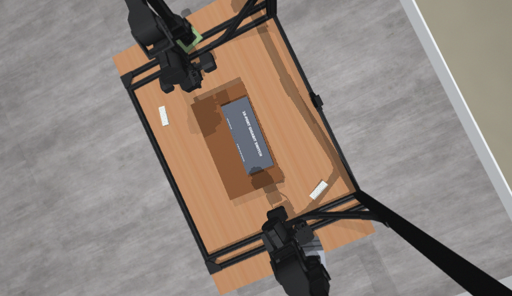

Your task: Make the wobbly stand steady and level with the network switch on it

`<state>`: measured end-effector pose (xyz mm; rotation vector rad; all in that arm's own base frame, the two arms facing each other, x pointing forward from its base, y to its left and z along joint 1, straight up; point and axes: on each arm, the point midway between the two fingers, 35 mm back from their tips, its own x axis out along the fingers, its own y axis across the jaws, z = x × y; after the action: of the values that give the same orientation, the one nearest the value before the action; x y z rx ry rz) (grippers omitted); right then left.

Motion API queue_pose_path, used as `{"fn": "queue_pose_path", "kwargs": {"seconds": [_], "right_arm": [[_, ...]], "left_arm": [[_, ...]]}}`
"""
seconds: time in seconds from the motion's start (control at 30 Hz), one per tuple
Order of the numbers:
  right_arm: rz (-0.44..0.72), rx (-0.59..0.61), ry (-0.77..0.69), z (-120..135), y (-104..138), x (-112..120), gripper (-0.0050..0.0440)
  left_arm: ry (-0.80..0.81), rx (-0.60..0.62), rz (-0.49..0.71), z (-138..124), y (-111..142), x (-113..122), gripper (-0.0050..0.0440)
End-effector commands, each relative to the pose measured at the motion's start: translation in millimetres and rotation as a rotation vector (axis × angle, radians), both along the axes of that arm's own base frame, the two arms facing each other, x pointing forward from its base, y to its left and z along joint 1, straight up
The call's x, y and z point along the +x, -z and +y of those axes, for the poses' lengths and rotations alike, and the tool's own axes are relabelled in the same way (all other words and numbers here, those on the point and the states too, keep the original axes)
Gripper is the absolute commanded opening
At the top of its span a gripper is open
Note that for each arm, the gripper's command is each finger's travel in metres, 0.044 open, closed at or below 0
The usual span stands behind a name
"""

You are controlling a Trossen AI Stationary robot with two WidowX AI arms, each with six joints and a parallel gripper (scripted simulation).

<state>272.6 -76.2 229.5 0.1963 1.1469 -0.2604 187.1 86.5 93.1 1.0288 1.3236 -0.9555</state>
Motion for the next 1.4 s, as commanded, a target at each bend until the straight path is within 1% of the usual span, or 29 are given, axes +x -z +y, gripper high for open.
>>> {"fn": "queue_pose_path", "kwargs": {"seconds": [0.0, 0.13, 0.27, 0.47, 0.5, 0.67, 0.83, 1.03, 1.07, 1.13, 1.27, 1.37], "right_arm": [[0.086, 0.022, -0.005, 5, 14, -16, 0.0000], [0.242, 0.062, -0.015, 15, 38, -47, 0.0000], [0.399, 0.101, -0.025, 25, 55, -79, 0.0000], [0.399, 0.101, -0.025, 25, 55, -79, 0.0000], [0.359, 0.095, -0.019, 22, 49, -69, 0.0000], [0.359, 0.095, -0.019, 22, 49, -69, 0.0000], [0.359, 0.095, -0.019, 22, 49, -69, 0.0000], [0.359, 0.095, -0.019, 22, 49, -69, 0.0000], [0.364, 0.096, -0.020, 22, 50, -70, 0.0000], [0.364, 0.096, -0.020, 22, 50, -70, 0.0000], [0.364, 0.096, -0.020, 22, 50, -70, 0.0000], [0.364, 0.096, -0.020, 22, 50, -70, 0.0000]], "left_arm": [[0.000, 0.000, 0.000, 0, 0, 0, 0.0000], [0.000, 0.000, 0.000, 0, 0, 0, 0.0000], [0.000, 0.000, 0.000, 0, 0, 0, 0.0000], [0.000, 0.000, 0.000, 0, 0, 0, 0.0000], [0.000, 0.027, -0.060, 2, -3, 5, 0.0000], [0.000, 0.163, -0.362, 11, -27, 26, 0.0000], [0.000, 0.294, -0.655, 18, -62, 40, 0.0000], [0.000, 0.299, -0.664, 18, -62, 40, 0.0000], [-0.092, 0.235, -0.575, 26, -65, 44, 0.0000], [-0.280, 0.168, -0.511, 44, -69, 57, 0.0000], [-0.494, 0.120, -0.452, 86, -65, 82, 0.0000], [-0.656, 0.097, -0.412, 122, -50, 98, 0.0000]]}}
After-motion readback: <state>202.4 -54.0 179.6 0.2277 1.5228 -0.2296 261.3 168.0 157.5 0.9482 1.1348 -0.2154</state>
